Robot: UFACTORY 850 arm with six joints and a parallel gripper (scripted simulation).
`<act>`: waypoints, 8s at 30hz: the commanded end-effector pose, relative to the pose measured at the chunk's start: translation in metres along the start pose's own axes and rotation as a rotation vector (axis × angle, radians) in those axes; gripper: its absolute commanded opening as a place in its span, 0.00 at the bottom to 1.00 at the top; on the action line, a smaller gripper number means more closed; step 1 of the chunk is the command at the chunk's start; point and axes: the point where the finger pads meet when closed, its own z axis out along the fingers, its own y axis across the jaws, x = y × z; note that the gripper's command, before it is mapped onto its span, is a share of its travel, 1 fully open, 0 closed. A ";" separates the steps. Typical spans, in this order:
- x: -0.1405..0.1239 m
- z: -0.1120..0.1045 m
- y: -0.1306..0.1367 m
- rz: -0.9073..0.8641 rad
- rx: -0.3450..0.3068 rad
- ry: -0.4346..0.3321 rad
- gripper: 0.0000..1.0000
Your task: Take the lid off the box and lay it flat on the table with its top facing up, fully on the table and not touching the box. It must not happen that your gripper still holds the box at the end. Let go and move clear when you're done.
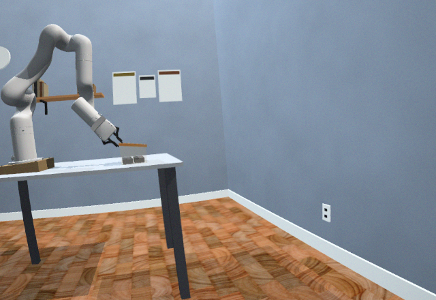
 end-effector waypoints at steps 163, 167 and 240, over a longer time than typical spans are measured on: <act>0.000 0.003 -0.014 0.000 -0.038 0.000 0.00; 0.000 -0.002 -0.020 0.000 -0.038 0.000 0.00; 0.000 -0.040 -0.107 0.000 -0.038 0.000 0.00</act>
